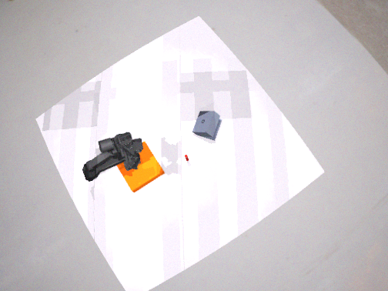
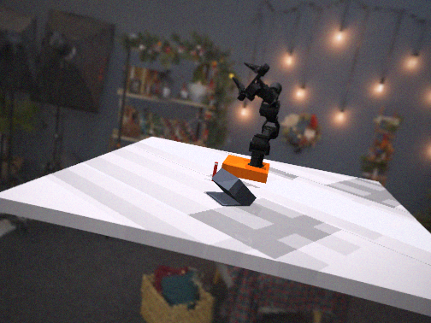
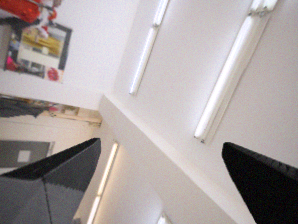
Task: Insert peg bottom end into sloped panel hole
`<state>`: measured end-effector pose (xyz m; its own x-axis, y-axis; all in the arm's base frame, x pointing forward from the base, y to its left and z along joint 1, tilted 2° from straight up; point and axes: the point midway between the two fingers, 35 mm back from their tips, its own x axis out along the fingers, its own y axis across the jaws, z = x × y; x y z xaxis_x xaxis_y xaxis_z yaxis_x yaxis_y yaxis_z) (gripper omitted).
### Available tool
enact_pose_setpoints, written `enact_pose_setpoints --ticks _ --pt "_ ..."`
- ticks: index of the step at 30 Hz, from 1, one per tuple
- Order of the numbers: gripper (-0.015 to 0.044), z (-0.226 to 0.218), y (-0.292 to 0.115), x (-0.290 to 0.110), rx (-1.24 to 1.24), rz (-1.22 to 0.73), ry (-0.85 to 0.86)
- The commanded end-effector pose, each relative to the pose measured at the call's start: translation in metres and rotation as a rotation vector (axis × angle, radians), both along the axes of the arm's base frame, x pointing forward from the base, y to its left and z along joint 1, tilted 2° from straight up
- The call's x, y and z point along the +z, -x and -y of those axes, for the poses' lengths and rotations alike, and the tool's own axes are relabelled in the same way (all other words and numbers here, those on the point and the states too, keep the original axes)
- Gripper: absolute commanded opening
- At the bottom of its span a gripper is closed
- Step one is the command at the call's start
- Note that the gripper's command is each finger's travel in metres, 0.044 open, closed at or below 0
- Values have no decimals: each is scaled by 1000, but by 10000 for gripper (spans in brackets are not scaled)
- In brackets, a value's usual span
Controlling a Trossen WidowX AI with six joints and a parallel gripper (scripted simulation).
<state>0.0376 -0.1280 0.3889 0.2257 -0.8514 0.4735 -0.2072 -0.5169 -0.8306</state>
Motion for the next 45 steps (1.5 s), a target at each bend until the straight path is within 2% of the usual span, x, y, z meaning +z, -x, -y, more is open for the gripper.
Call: enact_pose_setpoints --ticks 1,2,20,45 --pt "426 0 0 0 0 0 -1" --pt "440 0 -1 0 2 1 -2" --pt "440 -5 -43 10 153 63 -1" --pt "440 -8 -107 8 468 250 -184"
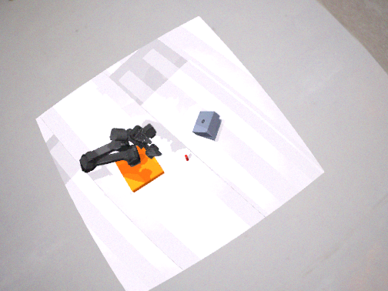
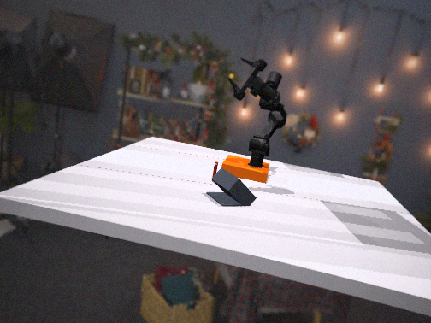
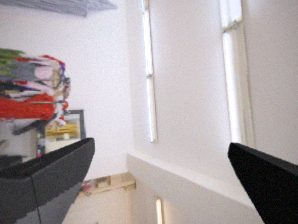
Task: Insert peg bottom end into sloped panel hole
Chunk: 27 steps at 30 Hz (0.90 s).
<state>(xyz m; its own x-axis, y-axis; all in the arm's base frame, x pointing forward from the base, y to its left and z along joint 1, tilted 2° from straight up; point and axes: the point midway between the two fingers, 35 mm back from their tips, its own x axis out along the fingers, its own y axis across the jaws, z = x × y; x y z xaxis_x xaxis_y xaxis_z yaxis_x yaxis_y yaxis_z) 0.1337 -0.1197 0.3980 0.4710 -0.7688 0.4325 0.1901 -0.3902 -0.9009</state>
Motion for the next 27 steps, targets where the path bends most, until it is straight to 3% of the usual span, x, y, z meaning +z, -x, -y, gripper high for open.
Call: enact_pose_setpoints --ticks 1,27 --pt "440 0 -14 -1 59 25 -46" --pt "440 1 -76 -26 332 181 -402"
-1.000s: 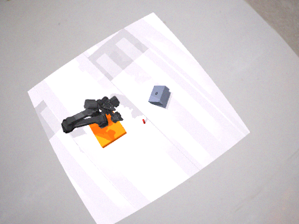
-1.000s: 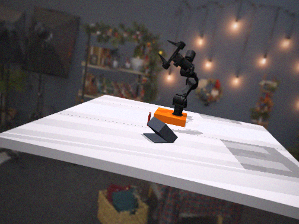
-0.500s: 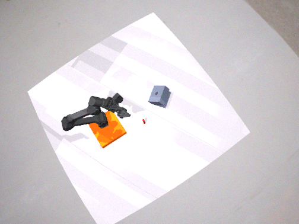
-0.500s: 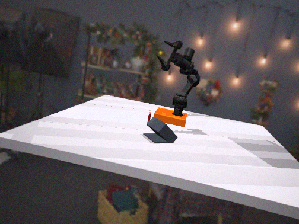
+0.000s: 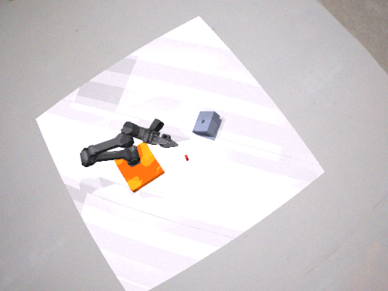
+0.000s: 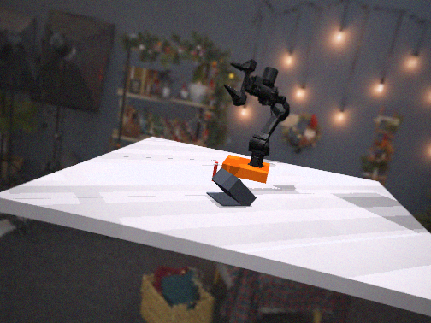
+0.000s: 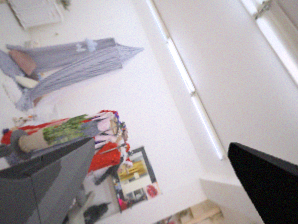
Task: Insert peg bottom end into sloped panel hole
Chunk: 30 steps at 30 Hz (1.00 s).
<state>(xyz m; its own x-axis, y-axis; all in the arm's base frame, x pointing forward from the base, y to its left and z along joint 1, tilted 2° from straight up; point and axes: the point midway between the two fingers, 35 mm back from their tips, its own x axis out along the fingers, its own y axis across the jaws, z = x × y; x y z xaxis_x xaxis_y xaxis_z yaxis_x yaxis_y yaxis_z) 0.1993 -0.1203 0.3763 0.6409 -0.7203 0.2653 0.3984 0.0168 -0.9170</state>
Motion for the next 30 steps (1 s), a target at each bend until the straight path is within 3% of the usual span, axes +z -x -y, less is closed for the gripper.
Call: enact_pose_setpoints --ticks 1,30 --pt "440 1 -12 -6 43 20 -77" --pt "440 6 -66 -56 184 167 -636"
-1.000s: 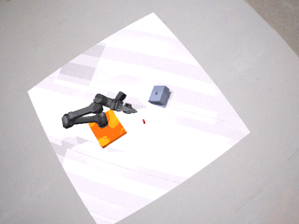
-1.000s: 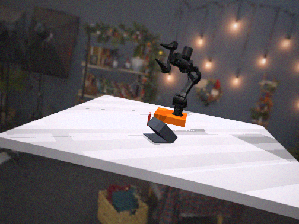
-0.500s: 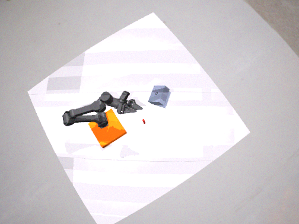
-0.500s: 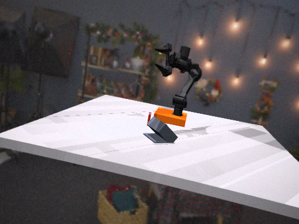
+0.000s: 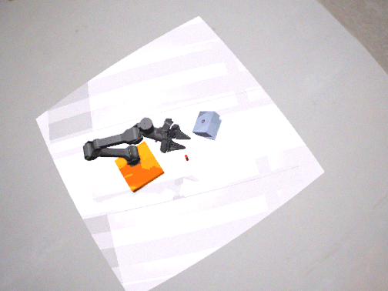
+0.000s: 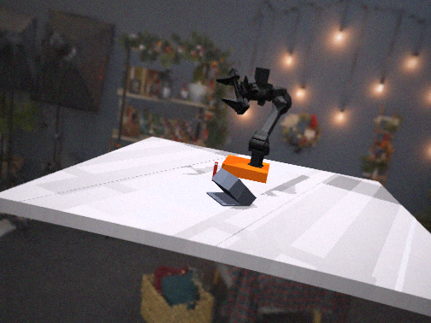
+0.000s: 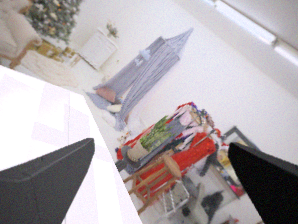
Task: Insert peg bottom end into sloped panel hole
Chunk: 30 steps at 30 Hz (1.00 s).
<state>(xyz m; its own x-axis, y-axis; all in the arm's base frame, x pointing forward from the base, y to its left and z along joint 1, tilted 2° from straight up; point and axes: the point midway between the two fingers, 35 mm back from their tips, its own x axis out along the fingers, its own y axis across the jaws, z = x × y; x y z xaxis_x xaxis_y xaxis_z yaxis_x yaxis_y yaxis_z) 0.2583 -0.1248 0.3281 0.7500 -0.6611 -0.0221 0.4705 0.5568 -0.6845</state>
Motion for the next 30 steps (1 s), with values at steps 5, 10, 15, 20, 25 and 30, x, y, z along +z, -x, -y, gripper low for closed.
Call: enact_pose_setpoints --ticks 5,10,15,20,25,30 --pt "440 3 -15 -18 9 28 -190" --pt "440 4 -21 -29 3 46 -301" --pt "440 5 -27 -40 -11 65 -413" --pt "440 7 -31 -52 -33 83 -527" --pt "440 8 -35 -63 -62 103 -641" --pt "440 9 -39 -75 -100 123 -755"
